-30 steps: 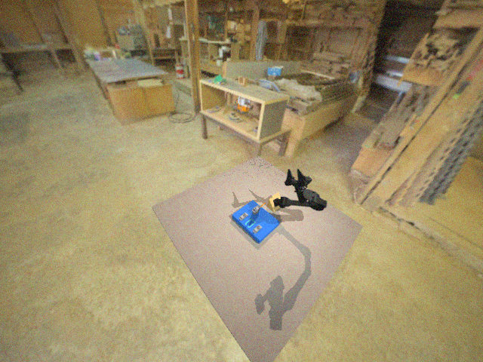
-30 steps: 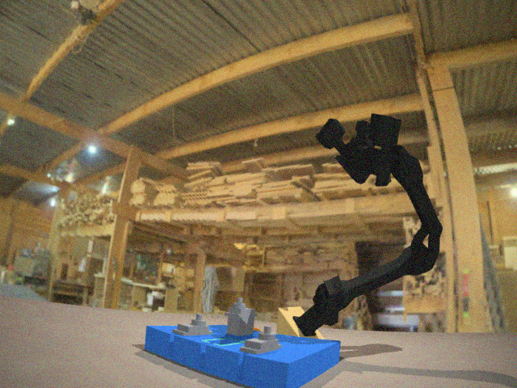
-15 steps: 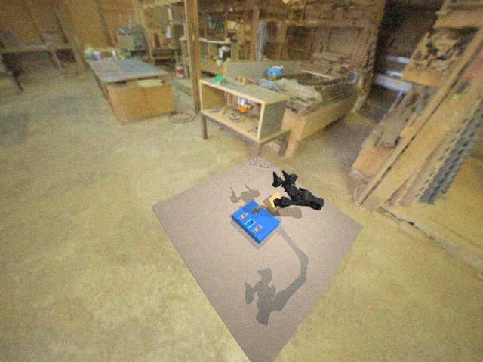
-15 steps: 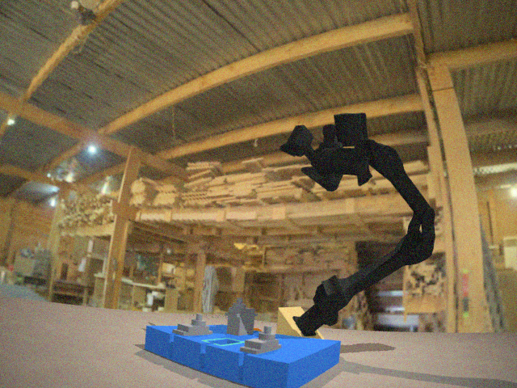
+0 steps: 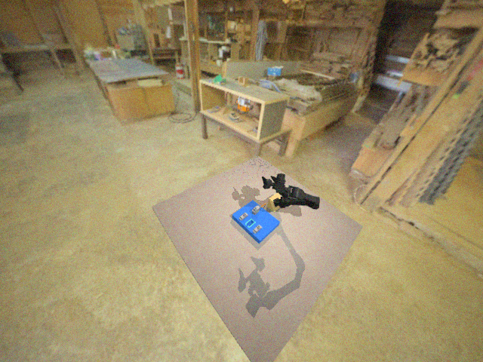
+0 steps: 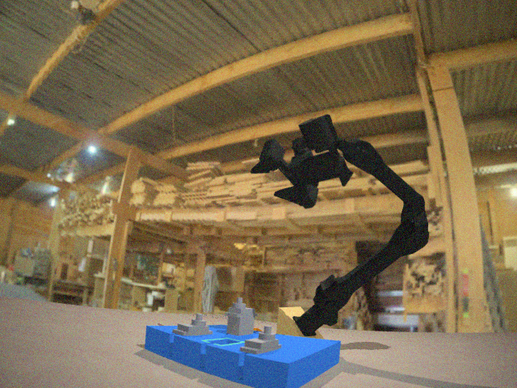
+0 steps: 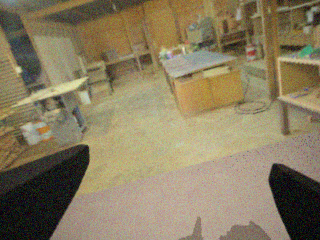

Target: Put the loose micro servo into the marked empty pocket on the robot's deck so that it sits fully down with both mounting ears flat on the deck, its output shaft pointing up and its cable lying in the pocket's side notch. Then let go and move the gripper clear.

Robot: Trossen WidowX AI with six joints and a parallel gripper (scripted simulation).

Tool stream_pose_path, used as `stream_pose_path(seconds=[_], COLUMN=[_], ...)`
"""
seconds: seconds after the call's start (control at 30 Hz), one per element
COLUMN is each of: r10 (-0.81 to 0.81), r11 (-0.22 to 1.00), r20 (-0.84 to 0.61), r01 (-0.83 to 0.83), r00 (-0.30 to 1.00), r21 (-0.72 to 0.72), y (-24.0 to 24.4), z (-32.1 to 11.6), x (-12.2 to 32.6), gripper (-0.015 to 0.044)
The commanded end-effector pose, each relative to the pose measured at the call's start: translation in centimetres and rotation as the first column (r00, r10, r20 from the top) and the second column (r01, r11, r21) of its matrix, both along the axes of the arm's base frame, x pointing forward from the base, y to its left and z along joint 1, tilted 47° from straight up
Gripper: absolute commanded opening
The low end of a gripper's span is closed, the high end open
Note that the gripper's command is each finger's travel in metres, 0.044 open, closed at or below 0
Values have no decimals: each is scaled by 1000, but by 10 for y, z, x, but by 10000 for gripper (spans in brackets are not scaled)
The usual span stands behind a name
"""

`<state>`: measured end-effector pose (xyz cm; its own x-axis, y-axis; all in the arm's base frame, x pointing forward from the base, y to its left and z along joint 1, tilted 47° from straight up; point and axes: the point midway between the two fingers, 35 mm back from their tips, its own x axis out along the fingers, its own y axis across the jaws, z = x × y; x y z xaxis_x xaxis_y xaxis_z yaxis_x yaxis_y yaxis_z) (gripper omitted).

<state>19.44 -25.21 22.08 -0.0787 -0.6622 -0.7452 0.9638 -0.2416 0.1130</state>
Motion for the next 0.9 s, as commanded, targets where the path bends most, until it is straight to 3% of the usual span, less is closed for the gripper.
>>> stream_pose_path(seconds=[0.0, 0.43, 0.87], r10=[-26, -177, -386], r11=[996, 912, 707], r20=[18, 47, -36], r01=[24, 146, 321], r00=[999, 983, 922], r21=[90, 384, 630], y=[6, 32, 67], z=[-20, -78, -122], x=[5, 16, 17], gripper=[440, 440, 440])
